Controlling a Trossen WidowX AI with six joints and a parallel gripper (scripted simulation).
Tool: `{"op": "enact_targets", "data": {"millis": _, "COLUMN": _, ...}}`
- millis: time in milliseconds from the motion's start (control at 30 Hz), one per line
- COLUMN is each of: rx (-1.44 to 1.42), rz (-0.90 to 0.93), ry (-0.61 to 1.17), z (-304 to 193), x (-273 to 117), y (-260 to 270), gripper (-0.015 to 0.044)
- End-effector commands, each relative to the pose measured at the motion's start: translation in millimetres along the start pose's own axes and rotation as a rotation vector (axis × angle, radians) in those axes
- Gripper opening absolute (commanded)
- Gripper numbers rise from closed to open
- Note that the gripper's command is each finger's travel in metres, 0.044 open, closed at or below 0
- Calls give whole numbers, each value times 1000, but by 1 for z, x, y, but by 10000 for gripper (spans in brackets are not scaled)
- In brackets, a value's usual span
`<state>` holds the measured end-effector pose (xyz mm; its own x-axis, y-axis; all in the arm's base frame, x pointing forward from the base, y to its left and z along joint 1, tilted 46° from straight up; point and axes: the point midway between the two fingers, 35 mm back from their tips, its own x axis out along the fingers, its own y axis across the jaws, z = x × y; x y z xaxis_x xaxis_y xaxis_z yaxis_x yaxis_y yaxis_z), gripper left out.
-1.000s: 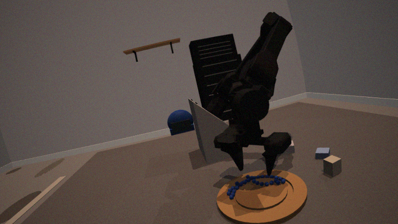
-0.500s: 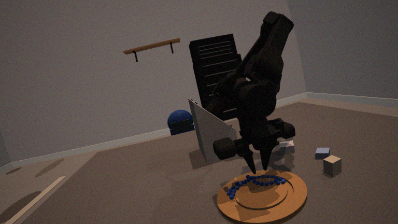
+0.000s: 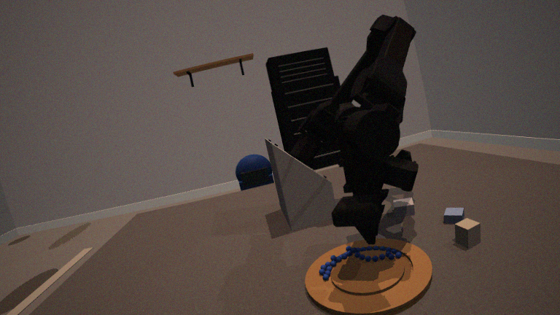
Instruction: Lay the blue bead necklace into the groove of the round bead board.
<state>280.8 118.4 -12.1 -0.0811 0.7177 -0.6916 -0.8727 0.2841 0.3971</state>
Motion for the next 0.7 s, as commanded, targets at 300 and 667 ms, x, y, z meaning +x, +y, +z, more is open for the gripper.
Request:
{"op": "enact_targets", "data": {"millis": 300, "rx": -573, "rz": -5, "ry": -1, "z": 13, "x": -8, "y": -8, "gripper": 120}}
{"op": "enact_targets", "data": {"millis": 667, "rx": -576, "rz": -10, "ry": -1, "z": 14, "x": 1, "y": -9, "gripper": 120}}
